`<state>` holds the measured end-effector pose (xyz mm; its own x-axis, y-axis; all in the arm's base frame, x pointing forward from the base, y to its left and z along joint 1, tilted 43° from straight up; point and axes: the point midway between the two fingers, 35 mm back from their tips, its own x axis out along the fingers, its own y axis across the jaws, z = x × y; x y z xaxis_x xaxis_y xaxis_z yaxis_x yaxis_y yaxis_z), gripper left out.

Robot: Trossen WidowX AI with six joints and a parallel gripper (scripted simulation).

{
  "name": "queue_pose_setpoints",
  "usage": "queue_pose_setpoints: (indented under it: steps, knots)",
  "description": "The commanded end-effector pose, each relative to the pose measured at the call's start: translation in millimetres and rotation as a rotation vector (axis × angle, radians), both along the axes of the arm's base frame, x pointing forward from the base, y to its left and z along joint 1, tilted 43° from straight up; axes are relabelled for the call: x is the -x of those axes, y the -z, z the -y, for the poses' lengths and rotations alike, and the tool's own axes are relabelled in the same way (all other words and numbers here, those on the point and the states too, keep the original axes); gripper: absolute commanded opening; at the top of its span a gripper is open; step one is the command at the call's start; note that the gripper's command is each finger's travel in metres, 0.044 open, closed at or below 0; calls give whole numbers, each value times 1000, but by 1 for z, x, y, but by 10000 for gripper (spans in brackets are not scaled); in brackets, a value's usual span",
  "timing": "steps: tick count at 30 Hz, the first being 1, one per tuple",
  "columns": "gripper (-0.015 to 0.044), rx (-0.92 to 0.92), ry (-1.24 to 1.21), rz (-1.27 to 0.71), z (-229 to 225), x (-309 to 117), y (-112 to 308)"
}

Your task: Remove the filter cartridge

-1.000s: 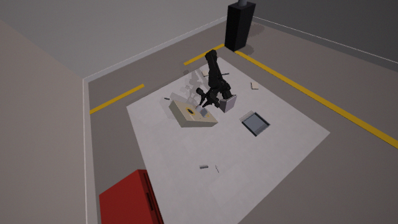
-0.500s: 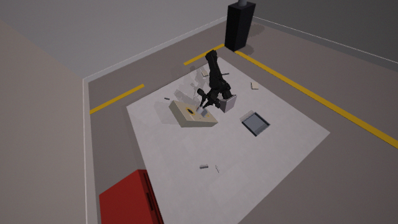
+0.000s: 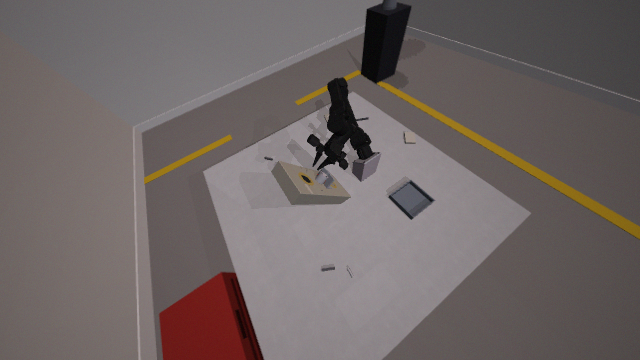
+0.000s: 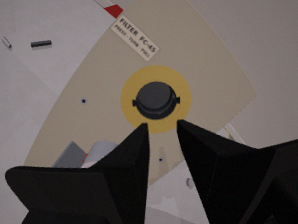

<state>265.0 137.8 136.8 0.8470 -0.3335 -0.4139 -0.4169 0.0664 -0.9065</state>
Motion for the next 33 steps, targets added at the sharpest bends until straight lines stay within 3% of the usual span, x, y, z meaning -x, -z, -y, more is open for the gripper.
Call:
queue_pose_setpoints:
  steps: [1,11,15,24,33]
  knots:
    - [128,15,2,-6,-2,-1,-2]
    - [391,0,0,-2,-54,4,-59]
    - [305,-137,123,-8,-37,6,-37]
    - [305,-560,690,66,32,34,31]
    - [305,-586,737,78,39,35,37]
